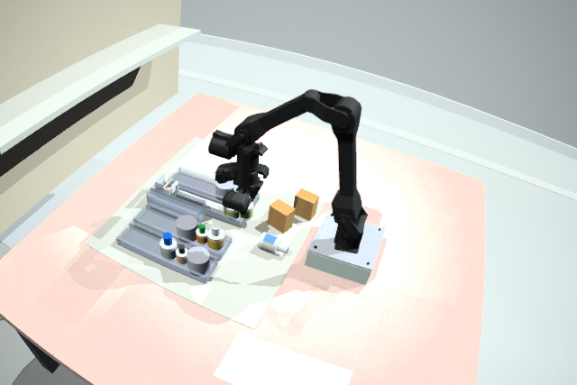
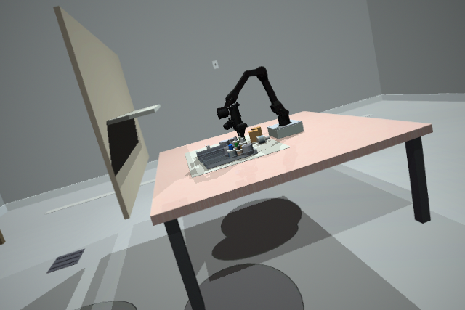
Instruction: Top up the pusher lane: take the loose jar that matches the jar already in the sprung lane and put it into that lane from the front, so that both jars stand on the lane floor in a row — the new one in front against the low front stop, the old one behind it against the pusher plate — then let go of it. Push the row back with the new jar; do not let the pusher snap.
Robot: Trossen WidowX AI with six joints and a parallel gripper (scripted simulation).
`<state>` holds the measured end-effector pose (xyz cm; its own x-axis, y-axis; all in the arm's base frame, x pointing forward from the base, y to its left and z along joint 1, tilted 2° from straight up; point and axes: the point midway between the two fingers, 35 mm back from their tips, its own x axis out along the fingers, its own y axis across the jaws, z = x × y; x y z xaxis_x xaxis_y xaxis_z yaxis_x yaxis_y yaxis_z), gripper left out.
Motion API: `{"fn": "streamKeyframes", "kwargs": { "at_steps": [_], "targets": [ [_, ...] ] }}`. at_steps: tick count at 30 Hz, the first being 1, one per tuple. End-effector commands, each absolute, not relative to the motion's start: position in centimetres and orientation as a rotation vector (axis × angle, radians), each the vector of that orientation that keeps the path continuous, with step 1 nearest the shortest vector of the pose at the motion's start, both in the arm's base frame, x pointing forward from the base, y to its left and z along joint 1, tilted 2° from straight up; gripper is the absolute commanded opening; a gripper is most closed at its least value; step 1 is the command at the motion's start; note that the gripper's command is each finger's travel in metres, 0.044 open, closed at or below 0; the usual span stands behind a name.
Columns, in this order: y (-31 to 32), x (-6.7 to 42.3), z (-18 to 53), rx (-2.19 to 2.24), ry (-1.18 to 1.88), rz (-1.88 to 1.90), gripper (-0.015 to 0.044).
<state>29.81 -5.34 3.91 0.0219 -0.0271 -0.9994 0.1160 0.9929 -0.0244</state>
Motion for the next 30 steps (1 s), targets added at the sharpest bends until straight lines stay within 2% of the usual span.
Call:
{"fn": "streamKeyframes", "kwargs": {
  "at_steps": [1, 30],
  "targets": [
    [-5.5, 30.8, 4.3, 0.068, 1.517, -0.11, 0.0],
    [-5.6, 32.0, 4.6, 0.068, 1.516, -0.11, 0.0]
  ]
}}
